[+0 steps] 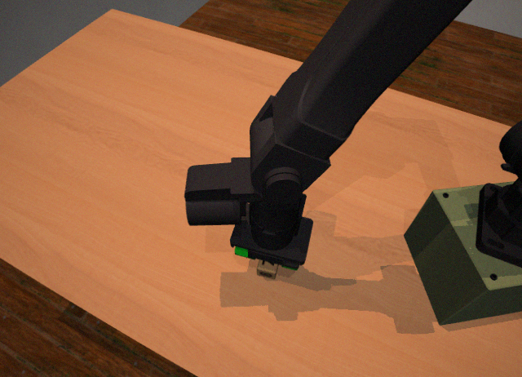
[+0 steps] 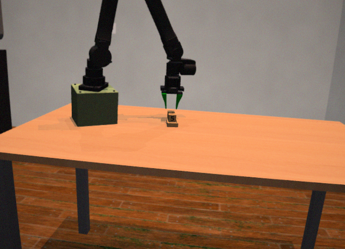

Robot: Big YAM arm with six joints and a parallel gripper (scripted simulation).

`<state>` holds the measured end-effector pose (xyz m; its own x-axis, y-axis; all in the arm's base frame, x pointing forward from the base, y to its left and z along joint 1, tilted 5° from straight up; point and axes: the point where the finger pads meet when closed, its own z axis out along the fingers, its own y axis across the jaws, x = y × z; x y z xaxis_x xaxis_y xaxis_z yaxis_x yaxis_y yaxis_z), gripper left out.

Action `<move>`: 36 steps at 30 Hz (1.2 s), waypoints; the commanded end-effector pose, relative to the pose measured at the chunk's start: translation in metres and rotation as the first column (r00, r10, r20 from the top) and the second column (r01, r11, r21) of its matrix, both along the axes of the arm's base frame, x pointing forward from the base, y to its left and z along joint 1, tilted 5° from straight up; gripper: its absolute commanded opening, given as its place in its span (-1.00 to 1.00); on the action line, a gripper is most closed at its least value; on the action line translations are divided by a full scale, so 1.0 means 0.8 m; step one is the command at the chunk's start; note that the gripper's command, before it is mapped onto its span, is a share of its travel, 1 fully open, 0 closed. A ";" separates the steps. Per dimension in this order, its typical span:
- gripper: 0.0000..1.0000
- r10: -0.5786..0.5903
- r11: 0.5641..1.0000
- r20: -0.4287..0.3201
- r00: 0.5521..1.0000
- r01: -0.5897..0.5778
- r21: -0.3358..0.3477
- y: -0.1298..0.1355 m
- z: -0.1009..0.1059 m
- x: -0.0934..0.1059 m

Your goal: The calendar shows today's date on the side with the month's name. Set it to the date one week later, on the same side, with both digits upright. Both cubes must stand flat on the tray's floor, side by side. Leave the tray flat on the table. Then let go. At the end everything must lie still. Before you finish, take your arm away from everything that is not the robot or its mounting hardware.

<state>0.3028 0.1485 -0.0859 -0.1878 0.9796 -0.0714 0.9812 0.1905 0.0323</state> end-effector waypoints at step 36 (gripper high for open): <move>-0.08 0.004 1.000 0.027 1.000 -0.005 0.008 0.005 0.000 0.019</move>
